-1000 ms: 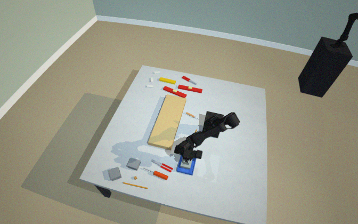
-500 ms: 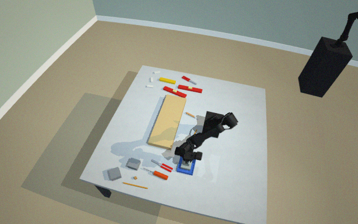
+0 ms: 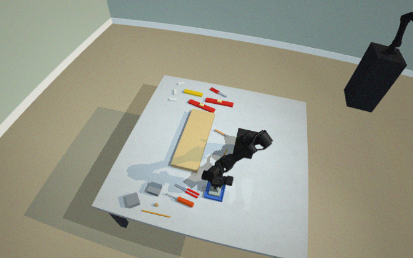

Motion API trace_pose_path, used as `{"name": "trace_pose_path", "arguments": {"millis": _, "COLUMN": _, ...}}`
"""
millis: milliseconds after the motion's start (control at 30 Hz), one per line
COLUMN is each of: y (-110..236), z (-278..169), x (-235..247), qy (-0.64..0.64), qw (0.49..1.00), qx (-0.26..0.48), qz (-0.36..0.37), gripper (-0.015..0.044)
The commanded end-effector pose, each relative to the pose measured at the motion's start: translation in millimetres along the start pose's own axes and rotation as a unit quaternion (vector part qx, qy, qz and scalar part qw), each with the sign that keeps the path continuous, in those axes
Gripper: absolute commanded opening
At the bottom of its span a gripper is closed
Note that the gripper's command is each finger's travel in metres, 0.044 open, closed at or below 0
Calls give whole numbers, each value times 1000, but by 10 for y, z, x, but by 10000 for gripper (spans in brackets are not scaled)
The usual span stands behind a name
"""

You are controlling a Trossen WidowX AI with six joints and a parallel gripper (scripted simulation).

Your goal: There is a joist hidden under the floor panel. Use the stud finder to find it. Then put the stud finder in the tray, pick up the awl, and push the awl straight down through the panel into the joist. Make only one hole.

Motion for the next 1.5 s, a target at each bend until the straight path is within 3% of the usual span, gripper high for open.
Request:
{"name": "trace_pose_path", "arguments": {"millis": 0, "y": 1, "z": -1, "x": -1, "qy": 0, "qw": 1000, "qx": 0, "qz": 0, "gripper": 131}}
{"name": "trace_pose_path", "arguments": {"millis": 267, "y": 24, "z": 5, "x": -9, "qy": 0, "qw": 1000, "qx": 1, "qz": 0, "gripper": 341}}
{"name": "trace_pose_path", "arguments": {"millis": 400, "y": 315, "z": 85, "x": -78, "qy": 2, "qw": 1000, "qx": 6, "qz": 2, "gripper": 440}}
{"name": "trace_pose_path", "arguments": {"millis": 567, "y": 893, "z": 251, "x": -47, "qy": 1, "qw": 1000, "qx": 4, "qz": 1, "gripper": 440}}
{"name": "trace_pose_path", "arguments": {"millis": 700, "y": 918, "z": 258, "x": -41, "qy": 1, "qw": 1000, "qx": 3, "qz": 0, "gripper": 440}}
{"name": "trace_pose_path", "arguments": {"millis": 800, "y": 735, "z": 73, "x": -238, "qy": -38, "qw": 999, "qx": 28, "qz": -12, "gripper": 440}}
{"name": "trace_pose_path", "arguments": {"millis": 1133, "y": 815, "z": -1209, "x": -1062, "qy": -318, "qw": 935, "qx": 138, "qz": -71, "gripper": 440}}
{"name": "trace_pose_path", "arguments": {"millis": 1467, "y": 1211, "z": -2668, "x": -1104, "qy": -551, "qw": 809, "qx": 181, "qz": -102, "gripper": 440}}
Point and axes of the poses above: the point midway between the two fingers, 35 mm back from their tips, its own y axis back along the fingers, its own x axis across the jaws, z = x × y, the point moved 8 cm from there along y, back along the fingers, and after that the axes turned 10 degrees about y, right-handed, at the moved point
